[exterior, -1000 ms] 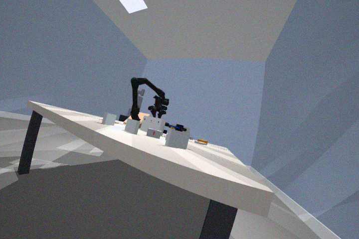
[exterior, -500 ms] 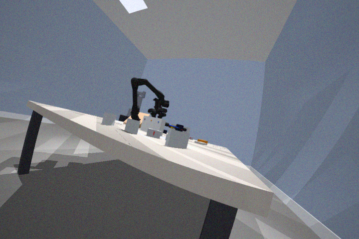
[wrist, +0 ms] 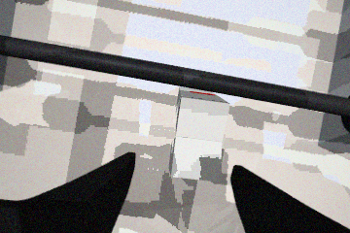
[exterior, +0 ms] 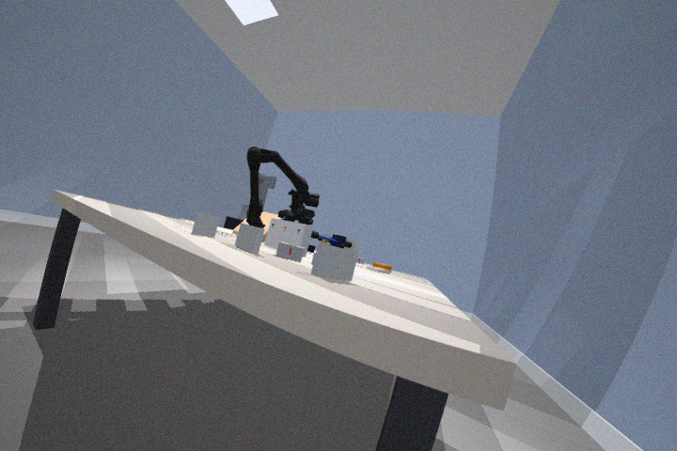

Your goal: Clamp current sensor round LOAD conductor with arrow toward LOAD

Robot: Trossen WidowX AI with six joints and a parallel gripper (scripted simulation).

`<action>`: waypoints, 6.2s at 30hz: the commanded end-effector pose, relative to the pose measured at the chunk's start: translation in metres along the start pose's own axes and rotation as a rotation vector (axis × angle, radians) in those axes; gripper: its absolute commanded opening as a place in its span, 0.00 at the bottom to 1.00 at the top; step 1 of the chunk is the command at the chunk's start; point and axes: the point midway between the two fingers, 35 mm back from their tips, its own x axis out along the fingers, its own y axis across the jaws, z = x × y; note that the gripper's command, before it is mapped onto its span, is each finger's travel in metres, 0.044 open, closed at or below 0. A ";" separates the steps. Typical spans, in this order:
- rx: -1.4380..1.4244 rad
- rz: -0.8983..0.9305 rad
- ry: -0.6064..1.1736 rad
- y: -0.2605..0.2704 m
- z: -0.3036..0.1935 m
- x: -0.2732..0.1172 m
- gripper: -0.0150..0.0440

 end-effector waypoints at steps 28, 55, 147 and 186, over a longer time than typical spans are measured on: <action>-0.005 -0.007 -0.001 -0.002 -0.001 0.005 0.25; -0.006 -0.005 -0.001 0.000 -0.037 -0.003 0.52; -1.558 0.201 0.208 -0.002 -0.013 0.003 0.70; -1.565 0.201 0.210 -0.002 0.013 -0.083 0.25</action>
